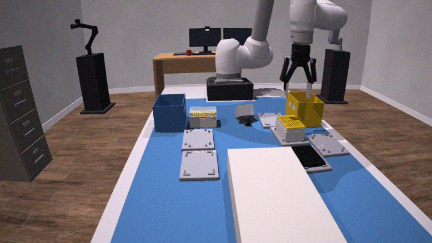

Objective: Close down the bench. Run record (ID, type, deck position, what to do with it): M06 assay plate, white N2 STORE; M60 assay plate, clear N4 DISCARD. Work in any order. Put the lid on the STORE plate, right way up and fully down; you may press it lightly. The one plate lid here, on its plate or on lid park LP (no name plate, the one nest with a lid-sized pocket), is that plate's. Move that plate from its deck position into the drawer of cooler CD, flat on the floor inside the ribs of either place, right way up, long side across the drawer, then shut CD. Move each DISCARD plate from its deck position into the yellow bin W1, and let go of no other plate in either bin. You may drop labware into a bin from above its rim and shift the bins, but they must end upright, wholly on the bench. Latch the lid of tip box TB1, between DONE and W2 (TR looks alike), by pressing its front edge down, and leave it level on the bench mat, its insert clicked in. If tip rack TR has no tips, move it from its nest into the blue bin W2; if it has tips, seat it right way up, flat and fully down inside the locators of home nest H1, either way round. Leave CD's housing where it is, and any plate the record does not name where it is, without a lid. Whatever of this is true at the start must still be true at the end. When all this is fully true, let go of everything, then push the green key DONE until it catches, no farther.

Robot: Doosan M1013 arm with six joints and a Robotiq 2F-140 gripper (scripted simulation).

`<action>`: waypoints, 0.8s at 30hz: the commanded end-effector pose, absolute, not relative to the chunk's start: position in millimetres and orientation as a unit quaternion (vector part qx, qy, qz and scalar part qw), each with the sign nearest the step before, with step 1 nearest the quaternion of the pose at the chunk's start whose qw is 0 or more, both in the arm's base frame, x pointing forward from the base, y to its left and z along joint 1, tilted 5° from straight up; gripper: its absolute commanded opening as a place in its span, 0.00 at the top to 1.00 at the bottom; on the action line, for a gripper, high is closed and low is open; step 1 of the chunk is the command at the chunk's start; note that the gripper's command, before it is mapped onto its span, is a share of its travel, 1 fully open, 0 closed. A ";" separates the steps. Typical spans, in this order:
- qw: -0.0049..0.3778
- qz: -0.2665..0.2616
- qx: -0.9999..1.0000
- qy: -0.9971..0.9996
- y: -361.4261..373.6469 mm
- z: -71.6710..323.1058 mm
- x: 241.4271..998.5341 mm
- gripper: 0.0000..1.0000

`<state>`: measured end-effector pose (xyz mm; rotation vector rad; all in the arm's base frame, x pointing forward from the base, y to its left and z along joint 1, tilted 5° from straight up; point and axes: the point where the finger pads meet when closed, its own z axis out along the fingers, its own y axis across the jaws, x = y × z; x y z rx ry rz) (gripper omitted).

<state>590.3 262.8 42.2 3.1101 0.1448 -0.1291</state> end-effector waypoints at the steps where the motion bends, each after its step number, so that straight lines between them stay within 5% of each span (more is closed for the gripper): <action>1: 0.013 -0.042 0.998 0.047 254.7 43.0 602.7 0.34; 24: 0.013 -0.042 0.998 0.047 231.4 44.9 637.8 0.34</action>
